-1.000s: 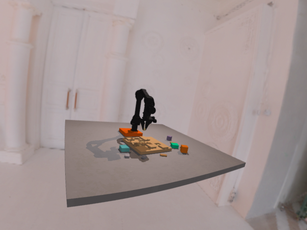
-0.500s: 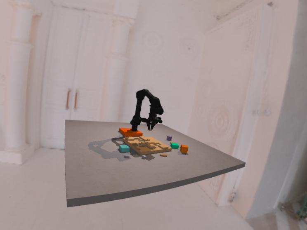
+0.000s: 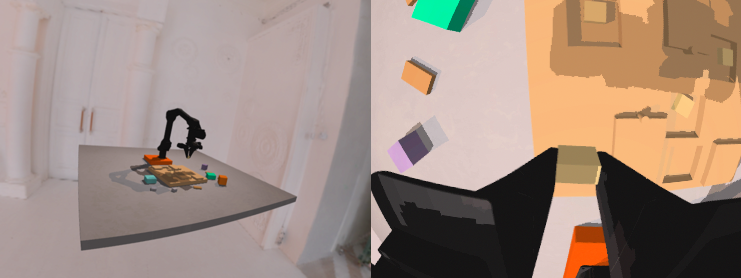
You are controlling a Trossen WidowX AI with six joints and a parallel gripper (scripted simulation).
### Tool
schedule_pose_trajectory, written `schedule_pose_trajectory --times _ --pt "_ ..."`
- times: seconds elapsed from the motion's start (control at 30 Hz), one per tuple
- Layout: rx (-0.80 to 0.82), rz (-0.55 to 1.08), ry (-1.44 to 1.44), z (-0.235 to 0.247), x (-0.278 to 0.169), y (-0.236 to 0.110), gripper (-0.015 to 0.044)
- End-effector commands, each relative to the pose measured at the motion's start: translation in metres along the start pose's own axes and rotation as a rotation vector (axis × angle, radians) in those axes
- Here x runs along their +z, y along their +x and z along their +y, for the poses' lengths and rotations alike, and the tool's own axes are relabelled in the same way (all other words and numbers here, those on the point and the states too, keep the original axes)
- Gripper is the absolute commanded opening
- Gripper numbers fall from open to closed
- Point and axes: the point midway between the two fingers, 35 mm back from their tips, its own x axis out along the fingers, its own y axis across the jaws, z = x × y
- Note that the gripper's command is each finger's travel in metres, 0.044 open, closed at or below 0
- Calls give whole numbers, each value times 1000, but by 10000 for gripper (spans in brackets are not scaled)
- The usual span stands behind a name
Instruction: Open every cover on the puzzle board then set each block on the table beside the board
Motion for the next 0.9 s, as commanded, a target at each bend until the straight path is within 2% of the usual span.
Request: schedule_pose_trajectory --times 0.0,0.87 --pt "4 6 2 18 -1 1 80" --pt "13 11 2 113 -25 2 80"
